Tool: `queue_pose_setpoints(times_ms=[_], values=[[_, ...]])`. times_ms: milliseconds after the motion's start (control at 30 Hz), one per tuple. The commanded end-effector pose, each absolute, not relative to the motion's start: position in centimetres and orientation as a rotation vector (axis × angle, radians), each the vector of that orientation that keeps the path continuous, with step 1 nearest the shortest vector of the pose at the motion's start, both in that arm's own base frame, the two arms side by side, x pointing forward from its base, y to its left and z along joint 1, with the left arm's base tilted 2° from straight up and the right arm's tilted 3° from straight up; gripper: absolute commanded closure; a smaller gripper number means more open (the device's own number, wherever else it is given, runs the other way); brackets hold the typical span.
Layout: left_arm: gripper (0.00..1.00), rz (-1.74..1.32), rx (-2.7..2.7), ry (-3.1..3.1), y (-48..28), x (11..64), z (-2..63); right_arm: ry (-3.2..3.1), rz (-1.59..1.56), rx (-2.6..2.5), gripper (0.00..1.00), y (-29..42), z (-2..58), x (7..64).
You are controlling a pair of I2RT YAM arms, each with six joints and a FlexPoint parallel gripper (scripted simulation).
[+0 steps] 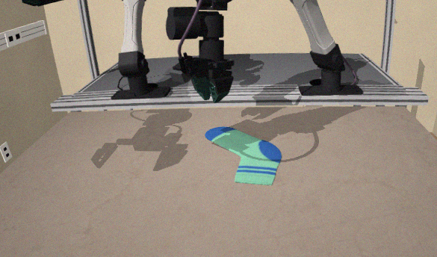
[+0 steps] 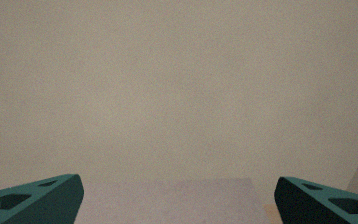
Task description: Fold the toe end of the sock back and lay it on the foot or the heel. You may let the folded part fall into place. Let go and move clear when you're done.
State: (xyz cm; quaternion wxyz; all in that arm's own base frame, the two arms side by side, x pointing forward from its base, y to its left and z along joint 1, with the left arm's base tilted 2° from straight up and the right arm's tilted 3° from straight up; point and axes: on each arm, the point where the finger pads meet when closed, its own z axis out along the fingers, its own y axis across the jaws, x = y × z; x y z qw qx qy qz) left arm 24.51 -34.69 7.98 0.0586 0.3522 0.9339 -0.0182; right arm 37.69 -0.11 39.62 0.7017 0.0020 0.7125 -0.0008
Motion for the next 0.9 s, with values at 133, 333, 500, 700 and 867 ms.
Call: queue_pose_setpoints(times_ms=[133, 333, 500, 700, 867], values=[[0.66, 0.128, 1.157, 2.941, -34.6, 21.5, 5.2, 1.571, 0.000, 0.000, 0.00, 0.0, 40.2, 37.5], [0.66, 0.111, 1.192, 2.944, -35.4, 20.8, 4.1, 1.571, 0.000, 0.000, 0.00, 0.0, 40.2, 37.5], [0.66, 0.140, 1.182, 2.958, -34.6, 21.1, 3.8, 1.571, 0.000, 0.000, 0.00, 0.0, 40.2, 37.5], [0.66, 0.105, 1.160, 2.922, -35.3, 21.7, 1.4, 1.571, 0.000, 0.000, 0.00, 0.0, 40.2, 37.5], [0.66, 0.096, 1.187, 2.899, -35.9, 21.0, -0.4, 1.571, 0.000, 0.000, 0.00, 0.0, 40.2, 37.5]])
